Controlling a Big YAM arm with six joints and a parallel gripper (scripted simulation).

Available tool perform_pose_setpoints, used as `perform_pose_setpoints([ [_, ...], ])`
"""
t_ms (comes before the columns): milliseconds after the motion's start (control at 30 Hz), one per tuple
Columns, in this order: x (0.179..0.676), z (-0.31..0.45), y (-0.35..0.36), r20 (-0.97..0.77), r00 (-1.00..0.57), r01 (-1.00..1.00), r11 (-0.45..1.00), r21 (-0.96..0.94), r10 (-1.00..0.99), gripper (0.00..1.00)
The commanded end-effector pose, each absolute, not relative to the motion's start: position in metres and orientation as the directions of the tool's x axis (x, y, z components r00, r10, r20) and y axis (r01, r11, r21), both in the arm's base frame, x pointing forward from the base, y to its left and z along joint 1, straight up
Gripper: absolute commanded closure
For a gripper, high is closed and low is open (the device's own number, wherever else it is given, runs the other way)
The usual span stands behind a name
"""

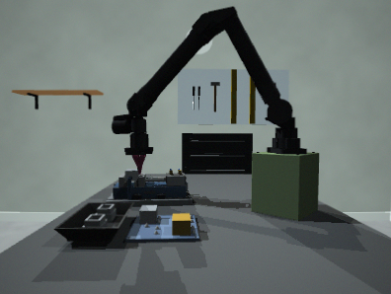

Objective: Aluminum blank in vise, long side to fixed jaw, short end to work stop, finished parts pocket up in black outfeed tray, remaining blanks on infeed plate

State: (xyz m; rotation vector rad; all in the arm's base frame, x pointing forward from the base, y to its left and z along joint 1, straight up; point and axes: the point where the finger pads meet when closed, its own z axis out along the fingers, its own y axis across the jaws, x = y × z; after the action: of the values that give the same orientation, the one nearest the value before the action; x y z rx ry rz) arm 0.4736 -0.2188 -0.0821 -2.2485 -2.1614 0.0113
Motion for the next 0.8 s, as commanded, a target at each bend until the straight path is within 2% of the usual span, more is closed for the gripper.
perform_pose_setpoints([
  [0,0.5071,-0.0773,-0.2217,-0.009,0.034,0.999,-0.034,0.028,0.999,1.00],
  [767,0.5128,-0.0773,-0.2219,-0.010,0.034,0.999,-0.034,0.032,0.999,1.00],
])
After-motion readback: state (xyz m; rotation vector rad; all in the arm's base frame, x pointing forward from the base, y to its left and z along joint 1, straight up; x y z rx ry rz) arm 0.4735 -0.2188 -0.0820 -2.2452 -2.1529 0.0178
